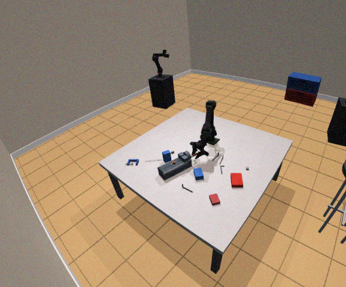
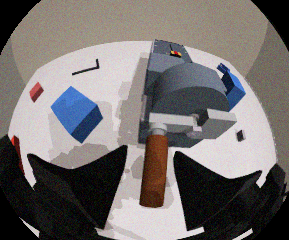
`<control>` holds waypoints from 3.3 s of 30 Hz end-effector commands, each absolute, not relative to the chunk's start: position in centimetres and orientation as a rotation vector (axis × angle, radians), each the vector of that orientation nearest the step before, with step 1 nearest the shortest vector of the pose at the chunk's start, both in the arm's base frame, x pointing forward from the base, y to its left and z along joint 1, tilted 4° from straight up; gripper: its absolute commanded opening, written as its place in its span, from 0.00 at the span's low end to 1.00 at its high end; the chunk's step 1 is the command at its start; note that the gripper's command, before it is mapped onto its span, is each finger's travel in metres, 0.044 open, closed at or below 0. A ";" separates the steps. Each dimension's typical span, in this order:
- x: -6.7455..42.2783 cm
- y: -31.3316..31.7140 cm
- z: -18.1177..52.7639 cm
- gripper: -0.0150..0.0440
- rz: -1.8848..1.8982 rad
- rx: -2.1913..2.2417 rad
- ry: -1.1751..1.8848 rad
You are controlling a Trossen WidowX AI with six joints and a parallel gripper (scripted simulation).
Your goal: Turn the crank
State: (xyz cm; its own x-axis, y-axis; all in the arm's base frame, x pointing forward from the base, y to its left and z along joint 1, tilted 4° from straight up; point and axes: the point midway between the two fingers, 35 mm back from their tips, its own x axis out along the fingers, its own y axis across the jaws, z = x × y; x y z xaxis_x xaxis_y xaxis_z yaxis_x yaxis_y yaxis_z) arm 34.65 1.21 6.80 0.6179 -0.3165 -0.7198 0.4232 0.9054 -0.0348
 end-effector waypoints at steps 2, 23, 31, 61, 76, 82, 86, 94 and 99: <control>34.5 1.2 6.5 0.42 -0.429 0.139 0.806; 34.6 1.1 6.4 0.25 -0.429 0.139 0.806; 34.6 1.1 5.9 0.25 -0.429 0.139 0.806; 34.2 0.3 4.6 0.25 -0.429 0.138 0.806; 34.2 0.2 4.5 0.25 -0.429 0.138 0.806; 34.2 0.2 4.5 0.25 -0.429 0.138 0.806; 34.2 0.2 4.5 0.25 -0.429 0.138 0.806; 34.2 0.2 4.5 0.25 -0.429 0.138 0.806; 34.2 0.2 4.5 0.25 -0.429 0.138 0.806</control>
State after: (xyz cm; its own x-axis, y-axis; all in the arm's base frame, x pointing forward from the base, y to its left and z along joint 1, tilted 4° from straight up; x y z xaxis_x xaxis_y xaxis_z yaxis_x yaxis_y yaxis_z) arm 34.31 0.53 5.04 0.6250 -0.3103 -0.7163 0.4170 0.9084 -0.0297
